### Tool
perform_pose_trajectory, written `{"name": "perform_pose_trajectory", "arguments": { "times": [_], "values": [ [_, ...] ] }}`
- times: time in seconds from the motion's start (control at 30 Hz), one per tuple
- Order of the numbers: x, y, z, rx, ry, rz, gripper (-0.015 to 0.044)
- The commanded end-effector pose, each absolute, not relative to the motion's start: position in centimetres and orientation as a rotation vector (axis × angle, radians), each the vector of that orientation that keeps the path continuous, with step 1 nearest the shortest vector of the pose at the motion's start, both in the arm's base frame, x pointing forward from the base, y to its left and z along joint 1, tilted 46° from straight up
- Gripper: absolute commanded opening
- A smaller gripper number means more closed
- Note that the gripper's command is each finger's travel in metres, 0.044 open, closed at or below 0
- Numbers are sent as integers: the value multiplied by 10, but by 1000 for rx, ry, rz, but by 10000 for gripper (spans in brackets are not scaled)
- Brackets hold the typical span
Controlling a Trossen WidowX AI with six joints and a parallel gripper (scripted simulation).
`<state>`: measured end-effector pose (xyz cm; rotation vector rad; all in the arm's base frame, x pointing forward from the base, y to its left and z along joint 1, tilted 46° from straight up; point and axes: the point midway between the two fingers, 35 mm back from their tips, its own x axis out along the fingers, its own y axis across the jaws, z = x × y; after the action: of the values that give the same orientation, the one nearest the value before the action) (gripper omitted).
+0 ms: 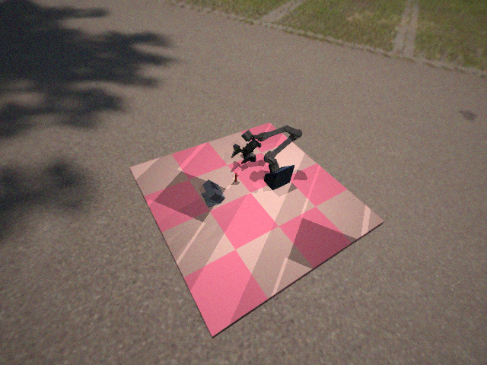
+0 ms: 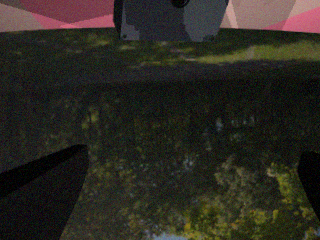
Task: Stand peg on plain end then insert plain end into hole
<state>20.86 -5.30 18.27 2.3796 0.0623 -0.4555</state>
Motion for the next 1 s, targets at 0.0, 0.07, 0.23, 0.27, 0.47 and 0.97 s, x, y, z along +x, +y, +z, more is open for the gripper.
{"name": "perform_pose_trajectory", "arguments": {
  "times": [0.0, 0.07, 0.23, 0.27, 0.47, 0.97],
  "values": [
    [210, -58, 179, 2429, 43, -577, 440],
    [211, -60, 174, 2451, 34, -654, 440],
    [212, -67, 162, 2484, -1, -862, 440],
    [212, -68, 160, 2485, -9, -904, 440],
    [212, -75, 146, 2462, -73, -1159, 440],
    [207, -90, 124, 2116, -297, -1699, 440]
  ]
}}
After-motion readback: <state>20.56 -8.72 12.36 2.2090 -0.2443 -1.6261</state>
